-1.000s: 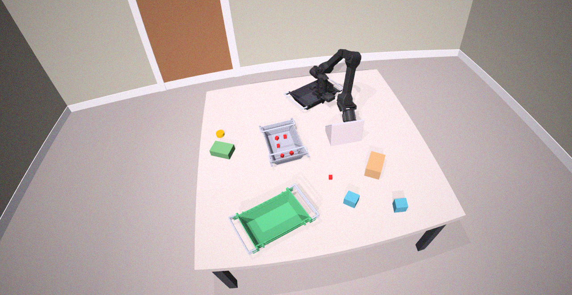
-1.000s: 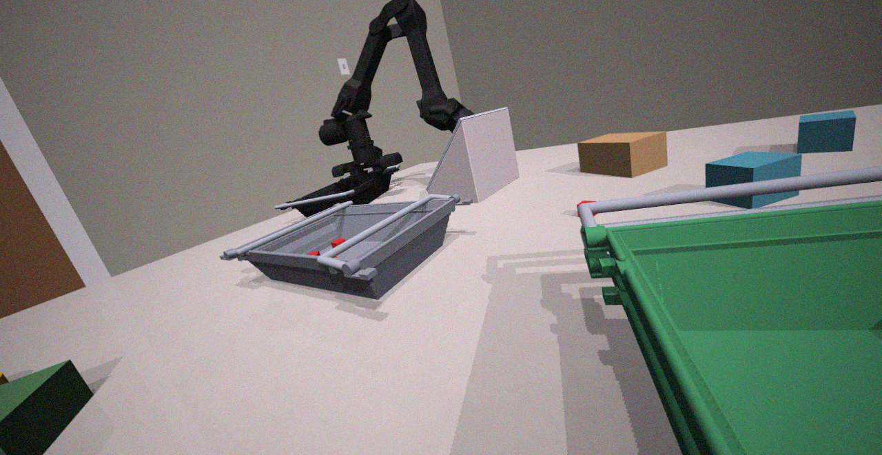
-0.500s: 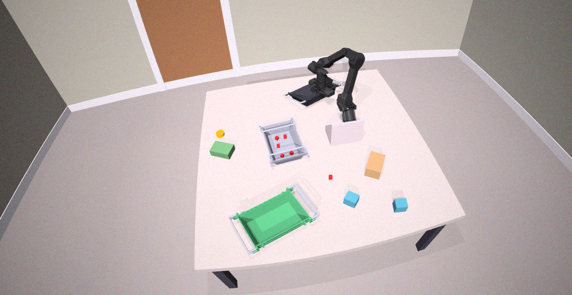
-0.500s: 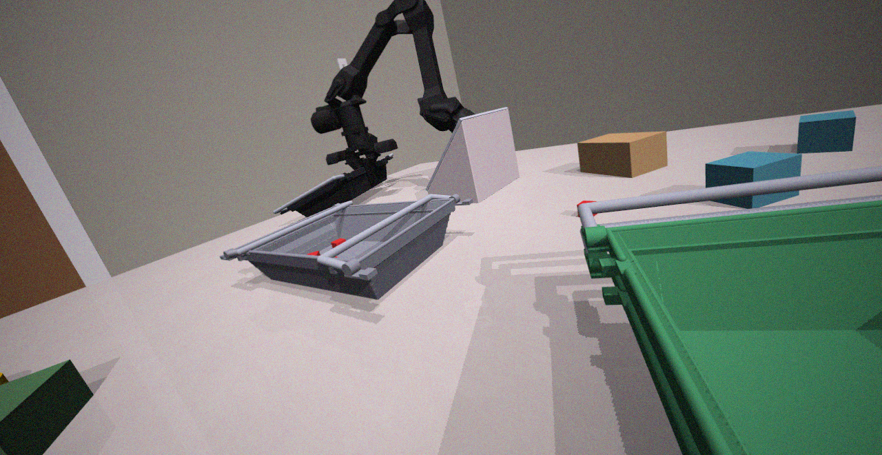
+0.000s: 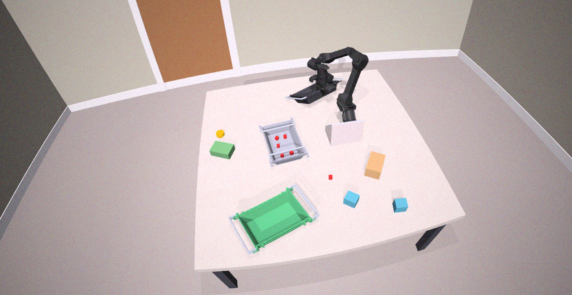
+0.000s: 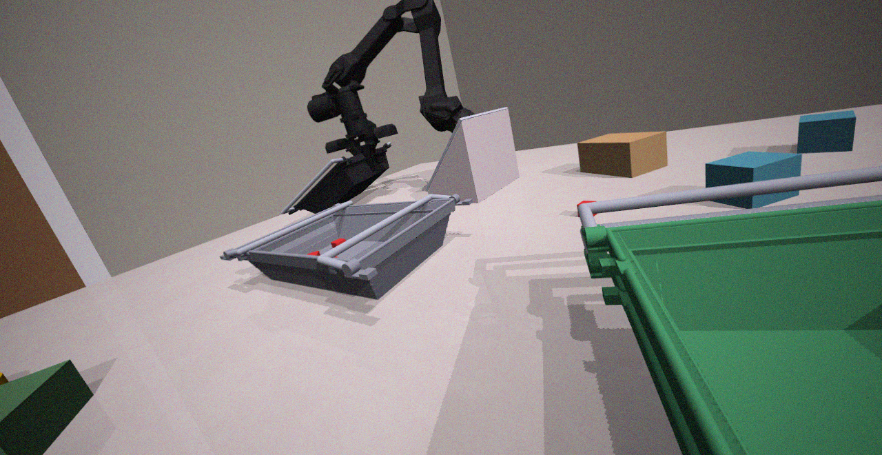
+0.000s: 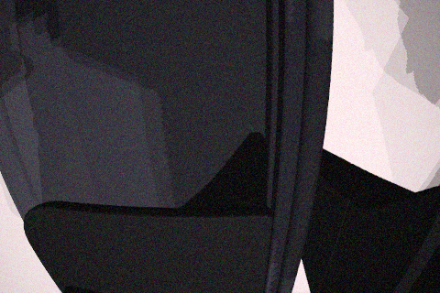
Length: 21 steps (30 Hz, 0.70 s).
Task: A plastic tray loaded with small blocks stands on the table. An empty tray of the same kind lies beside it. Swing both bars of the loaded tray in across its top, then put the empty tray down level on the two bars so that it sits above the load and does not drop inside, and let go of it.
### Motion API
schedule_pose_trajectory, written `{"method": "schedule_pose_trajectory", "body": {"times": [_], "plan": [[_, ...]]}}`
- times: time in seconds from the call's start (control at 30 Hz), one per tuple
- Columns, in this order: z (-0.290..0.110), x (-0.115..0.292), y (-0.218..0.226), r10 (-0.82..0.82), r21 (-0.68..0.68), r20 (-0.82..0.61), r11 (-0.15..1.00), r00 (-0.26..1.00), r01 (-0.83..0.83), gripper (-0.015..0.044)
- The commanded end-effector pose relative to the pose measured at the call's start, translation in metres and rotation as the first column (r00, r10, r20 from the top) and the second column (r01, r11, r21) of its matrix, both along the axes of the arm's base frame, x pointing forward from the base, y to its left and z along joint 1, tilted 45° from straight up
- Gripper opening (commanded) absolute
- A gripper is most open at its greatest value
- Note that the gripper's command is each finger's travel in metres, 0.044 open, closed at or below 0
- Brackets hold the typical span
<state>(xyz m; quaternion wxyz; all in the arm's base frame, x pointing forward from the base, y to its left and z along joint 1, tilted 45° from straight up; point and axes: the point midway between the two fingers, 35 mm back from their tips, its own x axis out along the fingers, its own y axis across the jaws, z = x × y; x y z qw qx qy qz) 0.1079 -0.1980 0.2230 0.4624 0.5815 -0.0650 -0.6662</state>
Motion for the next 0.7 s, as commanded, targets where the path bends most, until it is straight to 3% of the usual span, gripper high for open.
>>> {"method": "schedule_pose_trajectory", "body": {"times": [0.0,0.3,0.67], "plan": [[0.011,0.000,0.001,0.000,-0.028,0.027,1.000,1.000,0.001,0.0000],[0.014,0.001,0.004,-0.001,-0.024,0.028,1.000,1.000,0.002,0.0000],[0.046,0.002,0.035,-0.007,-0.003,0.028,1.000,1.000,0.007,0.0000]]}}
